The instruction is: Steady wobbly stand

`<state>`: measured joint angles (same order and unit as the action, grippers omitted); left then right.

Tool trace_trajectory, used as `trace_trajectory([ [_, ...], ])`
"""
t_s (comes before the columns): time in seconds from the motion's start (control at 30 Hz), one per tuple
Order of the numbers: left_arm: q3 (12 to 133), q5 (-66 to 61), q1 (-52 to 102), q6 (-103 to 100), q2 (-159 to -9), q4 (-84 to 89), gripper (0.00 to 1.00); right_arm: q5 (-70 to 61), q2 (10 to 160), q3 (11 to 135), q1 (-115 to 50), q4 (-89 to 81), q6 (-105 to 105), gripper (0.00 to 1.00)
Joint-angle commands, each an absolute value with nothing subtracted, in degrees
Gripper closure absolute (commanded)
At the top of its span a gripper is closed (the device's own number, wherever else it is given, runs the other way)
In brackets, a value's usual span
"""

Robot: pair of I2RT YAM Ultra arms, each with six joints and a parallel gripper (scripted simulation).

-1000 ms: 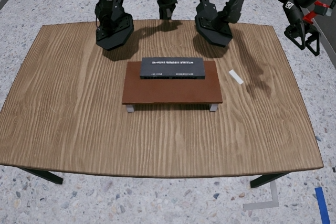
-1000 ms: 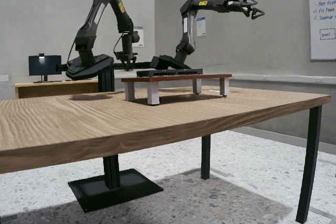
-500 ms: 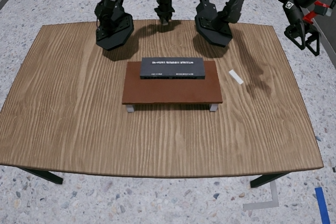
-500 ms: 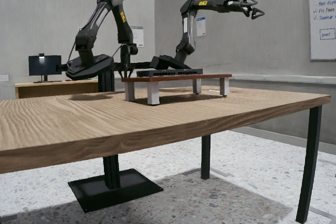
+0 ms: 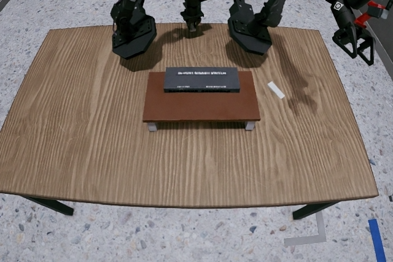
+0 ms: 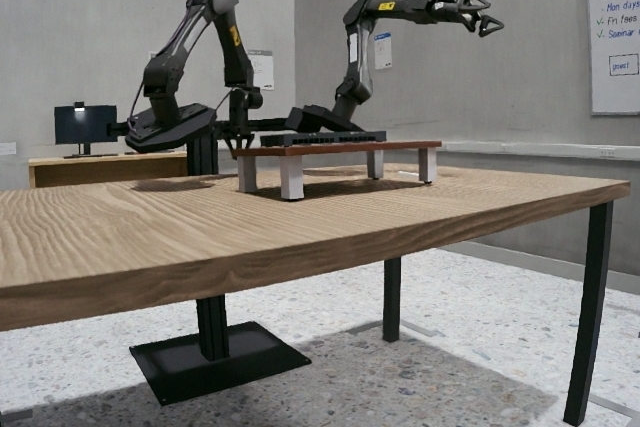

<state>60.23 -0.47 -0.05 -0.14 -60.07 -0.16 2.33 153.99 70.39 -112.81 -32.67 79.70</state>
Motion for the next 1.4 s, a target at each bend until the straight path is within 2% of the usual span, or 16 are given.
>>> trace_trajectory([
  [0.0, 60.3, -0.6, 0.7, 0.2, -58.7, 0.6, 0.0, 2.5, 154.1, 69.9, -112.6, -30.4, 79.6, 1.0],
  [0.4, 60.3, -0.6, 0.7, 0.2, -58.7, 0.6, 0.0, 2.5, 156.4, 67.8, -112.3, -27.6, 80.0, 1.0],
  [0.53, 60.3, -0.6, 0.7, 0.2, -58.7, 0.6, 0.0, 2.0, 156.1, 70.7, -112.2, -28.1, 79.9, 1.0],
  [0.73, 60.3, -0.6, 0.7, 0.2, -58.7, 0.6, 0.0, 2.4, 158.1, 67.5, -112.6, -25.8, 80.2, 1.0],
  [0.83, 60.3, -0.6, 0.7, 0.2, -58.7, 0.6, 0.0, 2.8, 158.1, 71.3, -112.1, -25.1, 80.1, 1.0],
  [1.37, 60.3, -0.6, 0.7, 0.2, -58.7, 0.6, 0.0, 2.8, 159.4, 70.5, -112.7, -23.4, 80.1, 1.0],
])
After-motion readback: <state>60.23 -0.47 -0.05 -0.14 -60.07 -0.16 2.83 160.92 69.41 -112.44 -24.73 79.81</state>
